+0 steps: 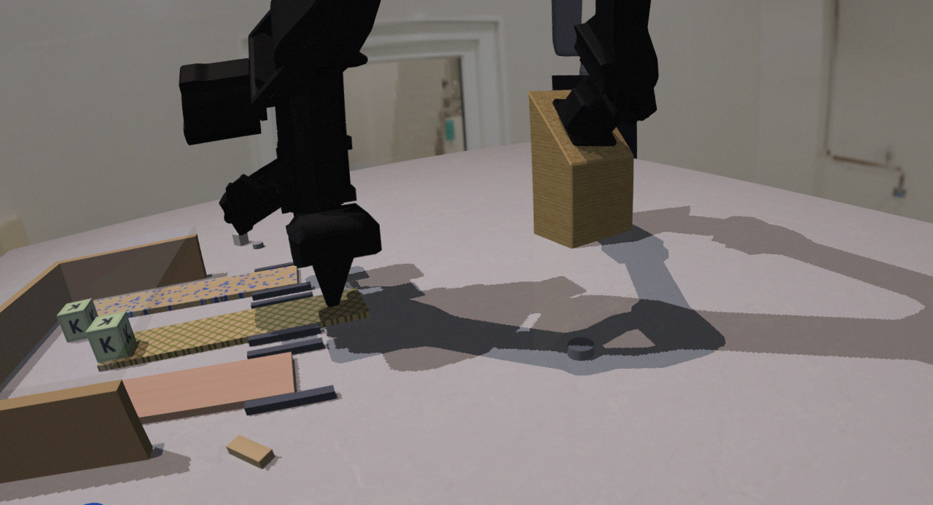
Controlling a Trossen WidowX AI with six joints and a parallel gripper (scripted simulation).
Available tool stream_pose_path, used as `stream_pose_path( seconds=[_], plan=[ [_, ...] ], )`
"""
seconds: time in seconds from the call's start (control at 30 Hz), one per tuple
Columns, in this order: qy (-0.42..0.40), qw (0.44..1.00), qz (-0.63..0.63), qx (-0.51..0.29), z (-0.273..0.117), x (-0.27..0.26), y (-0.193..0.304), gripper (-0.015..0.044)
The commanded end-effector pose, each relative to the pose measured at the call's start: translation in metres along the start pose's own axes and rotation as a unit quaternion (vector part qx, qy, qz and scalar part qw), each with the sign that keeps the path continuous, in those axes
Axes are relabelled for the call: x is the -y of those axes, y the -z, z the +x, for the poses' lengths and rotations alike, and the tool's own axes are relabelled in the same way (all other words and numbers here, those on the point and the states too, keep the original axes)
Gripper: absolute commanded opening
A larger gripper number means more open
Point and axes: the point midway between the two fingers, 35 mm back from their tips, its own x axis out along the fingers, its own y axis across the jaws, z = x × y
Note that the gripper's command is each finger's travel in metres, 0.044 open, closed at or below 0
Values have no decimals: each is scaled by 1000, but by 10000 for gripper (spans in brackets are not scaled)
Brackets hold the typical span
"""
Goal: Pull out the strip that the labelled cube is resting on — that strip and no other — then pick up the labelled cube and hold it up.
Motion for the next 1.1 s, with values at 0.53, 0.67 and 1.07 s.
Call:
stream_pose_path(
  seconds=[0.53,0.67,1.07],
  plan=[
    [-2,1000,8,-11,4,-1,38,0],
    [-2,1000,8,-12,4,-1,44,0],
    [-2,1000,8,-12,4,-2,62,0]
  ],
)
